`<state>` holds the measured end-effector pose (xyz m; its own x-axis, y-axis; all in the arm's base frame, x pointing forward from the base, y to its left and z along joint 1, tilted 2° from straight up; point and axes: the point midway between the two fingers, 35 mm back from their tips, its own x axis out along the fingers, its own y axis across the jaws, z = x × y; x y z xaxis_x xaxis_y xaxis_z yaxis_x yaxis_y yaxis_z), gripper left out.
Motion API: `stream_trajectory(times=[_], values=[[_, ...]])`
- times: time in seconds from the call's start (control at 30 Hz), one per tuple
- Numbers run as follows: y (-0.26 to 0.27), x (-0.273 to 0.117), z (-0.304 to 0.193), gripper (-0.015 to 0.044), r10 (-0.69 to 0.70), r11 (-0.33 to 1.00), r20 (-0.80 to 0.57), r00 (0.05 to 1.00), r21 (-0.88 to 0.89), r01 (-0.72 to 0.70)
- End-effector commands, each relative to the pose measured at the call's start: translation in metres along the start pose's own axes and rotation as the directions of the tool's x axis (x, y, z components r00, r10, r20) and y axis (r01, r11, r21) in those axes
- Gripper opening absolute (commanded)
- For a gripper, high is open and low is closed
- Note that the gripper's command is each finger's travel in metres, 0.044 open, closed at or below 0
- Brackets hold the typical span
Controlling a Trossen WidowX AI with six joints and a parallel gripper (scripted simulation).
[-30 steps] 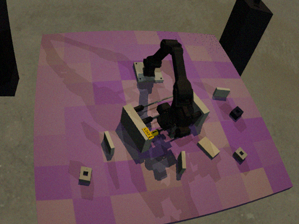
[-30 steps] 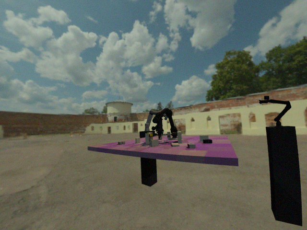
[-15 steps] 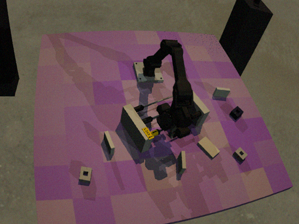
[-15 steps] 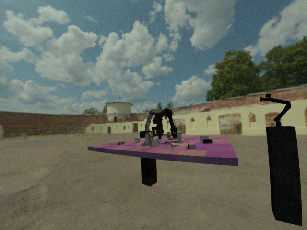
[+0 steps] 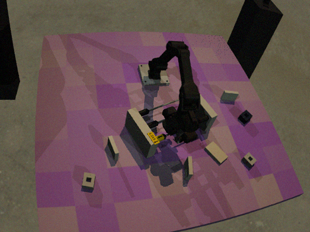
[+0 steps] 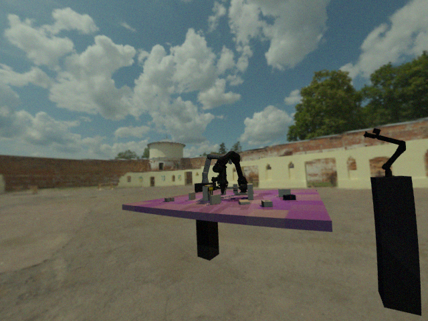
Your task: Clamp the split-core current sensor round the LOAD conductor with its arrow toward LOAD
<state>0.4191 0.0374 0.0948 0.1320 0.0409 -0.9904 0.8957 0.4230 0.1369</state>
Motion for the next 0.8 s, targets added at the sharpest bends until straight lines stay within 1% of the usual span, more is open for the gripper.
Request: stream_trajectory(times=[0.0, 0.17, 0.77], values=[[0.0004, -0.0009, 0.0002, 0.0129, 0.002, 1.000, 0.001, 1.000, 0.000, -0.002], [0.0004, -0.0009, 0.0002, 0.0000, 0.002, 1.000, 0.001, 1.000, 0.000, -0.002], [0.0004, -0.0009, 0.0002, 0.0000, 0.002, 1.000, 0.001, 1.000, 0.000, -0.002]])
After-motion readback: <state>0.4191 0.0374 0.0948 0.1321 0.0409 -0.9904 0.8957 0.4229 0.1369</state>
